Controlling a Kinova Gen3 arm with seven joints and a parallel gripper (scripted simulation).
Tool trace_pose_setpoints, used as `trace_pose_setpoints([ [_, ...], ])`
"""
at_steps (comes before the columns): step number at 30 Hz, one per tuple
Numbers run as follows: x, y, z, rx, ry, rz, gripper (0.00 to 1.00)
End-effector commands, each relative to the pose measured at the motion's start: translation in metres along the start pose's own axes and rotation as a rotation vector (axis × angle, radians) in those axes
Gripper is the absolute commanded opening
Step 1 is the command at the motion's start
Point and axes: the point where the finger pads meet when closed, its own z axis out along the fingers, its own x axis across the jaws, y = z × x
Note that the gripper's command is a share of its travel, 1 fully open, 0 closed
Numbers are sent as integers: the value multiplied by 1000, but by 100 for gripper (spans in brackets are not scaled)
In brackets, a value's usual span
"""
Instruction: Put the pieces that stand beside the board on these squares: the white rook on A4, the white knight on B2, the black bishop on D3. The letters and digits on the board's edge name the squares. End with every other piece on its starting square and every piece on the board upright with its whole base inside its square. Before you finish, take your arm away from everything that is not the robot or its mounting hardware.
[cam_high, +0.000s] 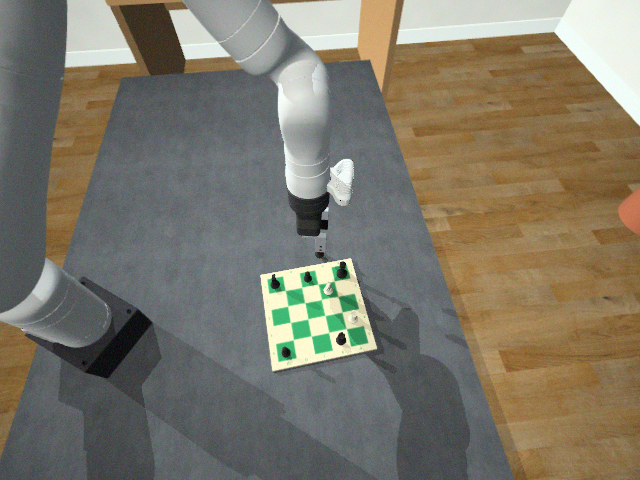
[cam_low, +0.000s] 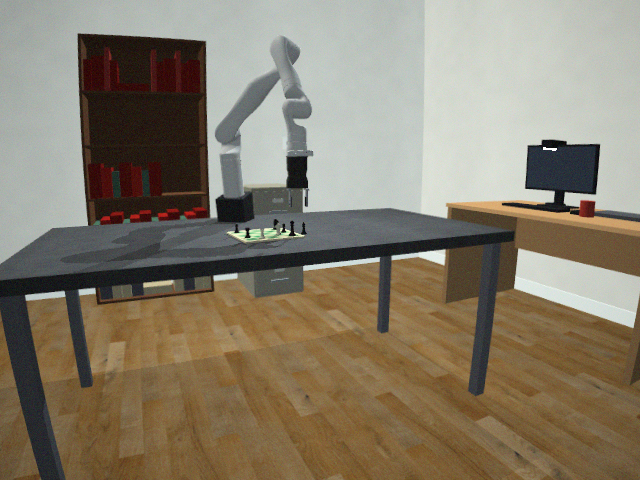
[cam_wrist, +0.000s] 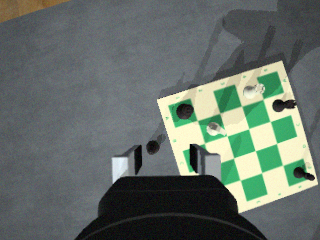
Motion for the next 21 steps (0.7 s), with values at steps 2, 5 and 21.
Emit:
trace_pose_setpoints([
  [2,-12,5,0,6,2,41,100],
  [5,-16,7,-1,9,0,81,100],
  [21,-20,8,-1,12,-2,116,73],
])
